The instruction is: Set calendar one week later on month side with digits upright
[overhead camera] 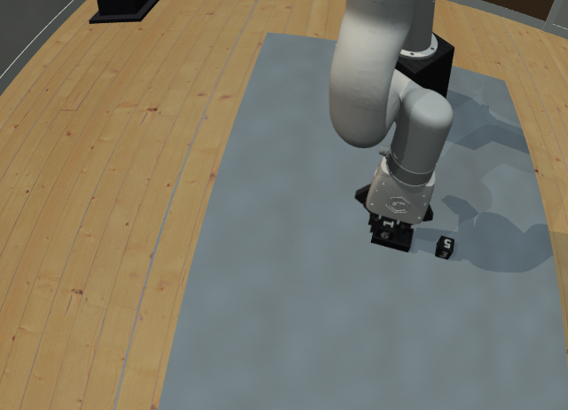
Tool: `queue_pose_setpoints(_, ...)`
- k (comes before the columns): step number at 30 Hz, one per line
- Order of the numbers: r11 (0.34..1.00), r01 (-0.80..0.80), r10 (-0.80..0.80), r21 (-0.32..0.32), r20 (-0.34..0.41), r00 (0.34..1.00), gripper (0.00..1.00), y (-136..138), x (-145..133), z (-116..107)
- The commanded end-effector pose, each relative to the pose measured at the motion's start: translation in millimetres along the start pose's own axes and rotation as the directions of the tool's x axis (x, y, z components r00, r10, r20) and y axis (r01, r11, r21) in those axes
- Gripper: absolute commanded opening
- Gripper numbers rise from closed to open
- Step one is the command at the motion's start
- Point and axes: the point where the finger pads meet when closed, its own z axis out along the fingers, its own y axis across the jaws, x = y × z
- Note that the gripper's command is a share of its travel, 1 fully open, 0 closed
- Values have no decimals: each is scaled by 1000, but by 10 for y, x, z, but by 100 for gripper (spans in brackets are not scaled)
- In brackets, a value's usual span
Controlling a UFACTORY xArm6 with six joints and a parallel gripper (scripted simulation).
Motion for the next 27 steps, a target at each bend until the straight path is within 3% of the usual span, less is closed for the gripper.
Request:
queue_pose_setpoints(1, 1000, 0, 0, 0, 3, 1000, 47, 1, -11, -5)
queue_pose_setpoints(24, 1000, 0, 0, 0, 3, 1000, 47, 1, -11, -5)
queue_pose_setpoints(25, 1000, 0, 0, 0, 3, 1000, 27, 1, -11, -5)
queue_pose_setpoints(27, 1000, 0, 0, 0, 3, 1000, 27, 1, -11, -5)
